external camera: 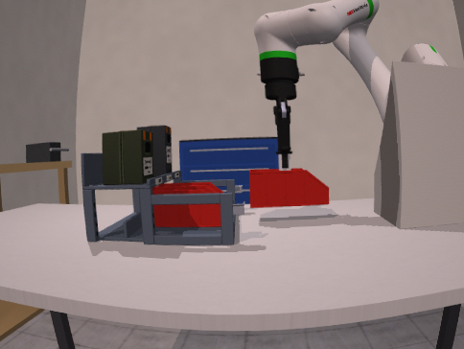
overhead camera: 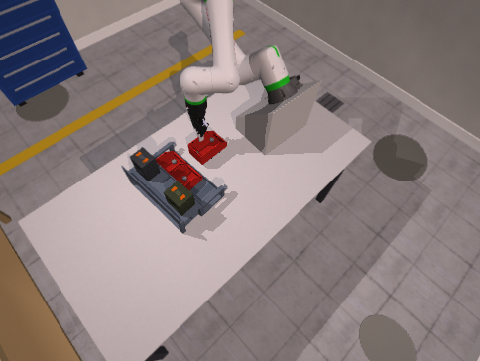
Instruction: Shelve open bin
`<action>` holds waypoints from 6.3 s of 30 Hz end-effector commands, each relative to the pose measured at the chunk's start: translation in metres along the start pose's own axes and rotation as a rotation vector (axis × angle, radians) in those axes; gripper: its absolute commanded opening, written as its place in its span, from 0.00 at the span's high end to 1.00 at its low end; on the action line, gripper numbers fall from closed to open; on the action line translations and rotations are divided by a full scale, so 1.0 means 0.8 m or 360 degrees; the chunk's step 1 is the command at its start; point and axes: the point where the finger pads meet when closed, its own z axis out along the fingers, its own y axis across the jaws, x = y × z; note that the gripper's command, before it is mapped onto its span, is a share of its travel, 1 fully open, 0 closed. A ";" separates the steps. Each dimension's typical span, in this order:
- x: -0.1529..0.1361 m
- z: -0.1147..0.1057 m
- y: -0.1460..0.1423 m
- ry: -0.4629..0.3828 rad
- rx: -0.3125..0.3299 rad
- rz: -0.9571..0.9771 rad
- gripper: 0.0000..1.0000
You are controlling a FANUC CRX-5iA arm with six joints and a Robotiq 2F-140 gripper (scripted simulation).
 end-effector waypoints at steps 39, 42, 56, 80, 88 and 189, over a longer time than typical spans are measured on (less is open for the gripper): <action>-0.019 0.002 -0.147 0.0001 0.0000 -0.0060 1.00; -0.020 0.002 -0.157 0.0001 0.0000 -0.0064 1.00; -0.024 0.003 -0.183 0.0001 0.0000 -0.0074 1.00; -0.025 0.003 -0.194 0.0001 0.0000 -0.0079 1.00; -0.025 0.003 -0.194 0.0001 0.0000 -0.0079 1.00; 0.025 0.003 -0.197 -0.0008 0.0000 -0.0079 1.00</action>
